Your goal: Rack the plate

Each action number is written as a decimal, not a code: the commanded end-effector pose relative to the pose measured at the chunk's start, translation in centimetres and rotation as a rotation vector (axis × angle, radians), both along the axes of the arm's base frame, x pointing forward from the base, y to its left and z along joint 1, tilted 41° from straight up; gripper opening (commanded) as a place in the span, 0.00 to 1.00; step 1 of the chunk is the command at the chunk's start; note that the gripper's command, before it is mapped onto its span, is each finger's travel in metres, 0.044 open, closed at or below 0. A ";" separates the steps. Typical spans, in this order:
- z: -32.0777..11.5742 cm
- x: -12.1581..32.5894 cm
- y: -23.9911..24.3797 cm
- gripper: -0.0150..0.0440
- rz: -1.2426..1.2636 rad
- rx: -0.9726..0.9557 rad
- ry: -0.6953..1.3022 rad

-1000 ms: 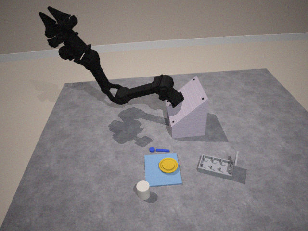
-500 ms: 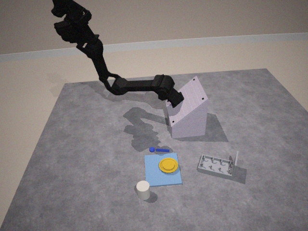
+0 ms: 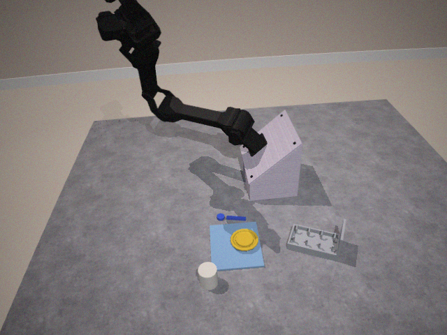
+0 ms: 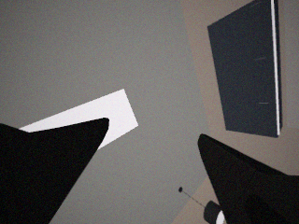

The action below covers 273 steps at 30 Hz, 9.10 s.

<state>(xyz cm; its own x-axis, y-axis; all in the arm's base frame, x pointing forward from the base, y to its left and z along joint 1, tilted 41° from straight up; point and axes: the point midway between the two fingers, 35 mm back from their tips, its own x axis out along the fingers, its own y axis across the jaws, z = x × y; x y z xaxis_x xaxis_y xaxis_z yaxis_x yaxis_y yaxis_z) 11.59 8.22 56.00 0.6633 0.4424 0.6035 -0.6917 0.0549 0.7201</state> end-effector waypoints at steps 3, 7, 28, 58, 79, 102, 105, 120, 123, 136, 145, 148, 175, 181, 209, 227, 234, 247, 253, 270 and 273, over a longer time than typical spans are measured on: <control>-3.0 4.4 2.3 0.93 -0.114 -0.141 0.107; -5.1 7.1 3.2 0.93 -0.188 -0.233 0.175; -16.4 17.9 2.9 0.93 -0.500 -0.682 0.485; -36.7 23.7 -5.9 0.93 -0.714 -1.369 1.107; -47.1 20.6 -13.9 0.93 -0.516 -1.949 1.547; -51.5 17.9 -17.8 0.93 -0.286 -2.185 1.729; -51.9 17.9 -18.1 0.93 -0.286 -2.185 1.729; -53.8 17.8 -19.6 0.93 -0.287 -2.186 1.730; -54.1 17.7 -19.9 0.93 -0.287 -2.186 1.730; -55.2 17.5 -20.7 0.93 -0.288 -2.187 1.730; -55.2 17.5 -20.7 0.88 -0.288 -2.187 1.730; -55.2 17.5 -20.7 0.85 -0.288 -2.187 1.730; -47.3 19.5 -12.9 0.25 -0.272 -2.175 1.724; -45.3 19.6 -11.0 0.25 -0.274 -2.177 1.726; -48.1 17.9 -2.4 0.25 -0.671 -1.708 1.928; -52.3 17.3 -4.4 0.25 -0.171 -1.790 1.934; -54.1 17.0 -5.1 0.25 0.056 -1.800 1.862; -56.6 16.9 -6.3 0.25 0.379 -1.793 1.611; -57.6 17.0 -6.8 0.25 0.485 -1.787 1.457; -59.5 16.9 -8.0 0.25 0.645 -1.768 0.953; -59.7 16.9 -8.3 0.25 0.648 -1.769 0.857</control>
<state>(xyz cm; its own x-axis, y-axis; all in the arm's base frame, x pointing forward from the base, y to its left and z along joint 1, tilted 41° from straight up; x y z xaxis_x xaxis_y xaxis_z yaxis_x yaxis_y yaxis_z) 28.70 0.03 -3.61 -0.0020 0.2635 -0.9647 -0.4305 0.8705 0.2386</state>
